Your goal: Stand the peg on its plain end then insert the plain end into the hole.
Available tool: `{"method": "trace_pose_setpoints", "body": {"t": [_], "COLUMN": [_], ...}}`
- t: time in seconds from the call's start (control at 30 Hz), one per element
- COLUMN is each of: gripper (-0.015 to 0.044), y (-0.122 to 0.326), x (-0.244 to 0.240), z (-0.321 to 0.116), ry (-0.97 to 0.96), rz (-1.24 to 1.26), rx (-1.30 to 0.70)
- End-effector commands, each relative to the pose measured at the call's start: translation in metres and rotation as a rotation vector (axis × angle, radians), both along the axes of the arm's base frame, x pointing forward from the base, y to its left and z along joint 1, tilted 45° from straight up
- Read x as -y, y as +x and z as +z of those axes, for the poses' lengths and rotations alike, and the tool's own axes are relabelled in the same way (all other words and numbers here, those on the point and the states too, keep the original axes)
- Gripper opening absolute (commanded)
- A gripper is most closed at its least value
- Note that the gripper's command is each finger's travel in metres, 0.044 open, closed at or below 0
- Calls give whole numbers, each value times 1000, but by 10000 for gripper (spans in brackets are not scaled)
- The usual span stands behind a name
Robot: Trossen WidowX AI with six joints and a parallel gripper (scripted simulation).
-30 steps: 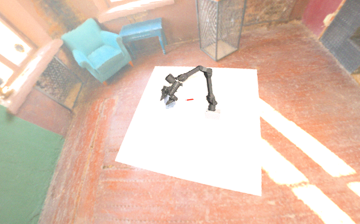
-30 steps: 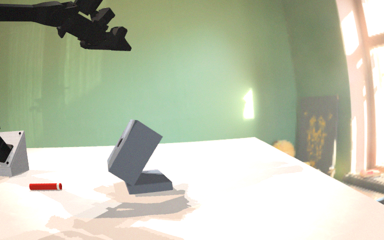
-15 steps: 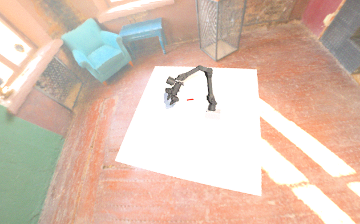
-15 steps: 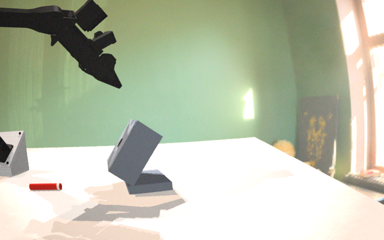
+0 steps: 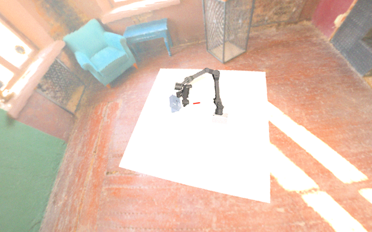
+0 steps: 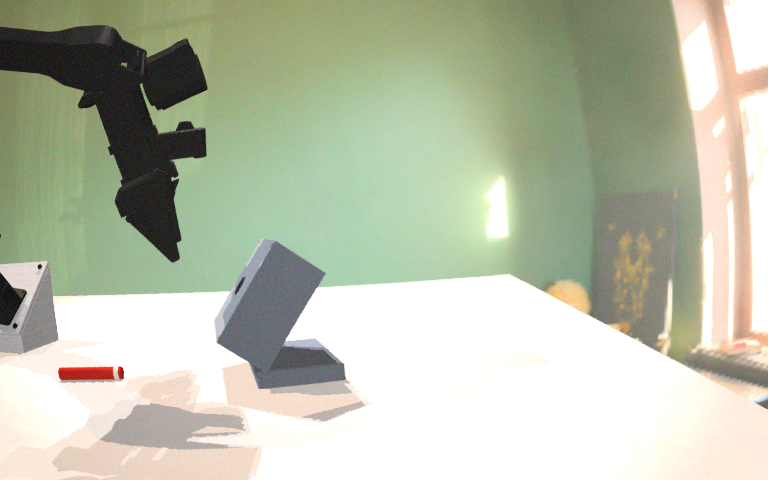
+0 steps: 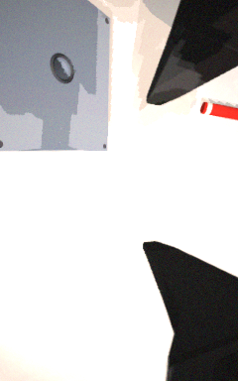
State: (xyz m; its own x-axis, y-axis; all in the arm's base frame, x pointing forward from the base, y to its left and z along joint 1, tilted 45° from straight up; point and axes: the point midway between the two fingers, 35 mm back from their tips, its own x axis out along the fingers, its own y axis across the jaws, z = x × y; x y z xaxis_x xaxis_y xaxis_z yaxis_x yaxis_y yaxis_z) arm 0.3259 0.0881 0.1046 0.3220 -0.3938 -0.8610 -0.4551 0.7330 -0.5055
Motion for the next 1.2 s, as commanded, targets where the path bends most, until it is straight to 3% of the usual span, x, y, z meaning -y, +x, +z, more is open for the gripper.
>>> {"method": "trace_pose_setpoints", "body": {"t": [0.0, 0.33, 1.17], "gripper": [440, 440, 440], "y": [-9, -38, -32], "x": [27, 99, 124], "z": [5, 24, 0], "ry": [-76, -307, -307], "rz": [-75, -255, -258], "rx": [-17, -82, -83]}}
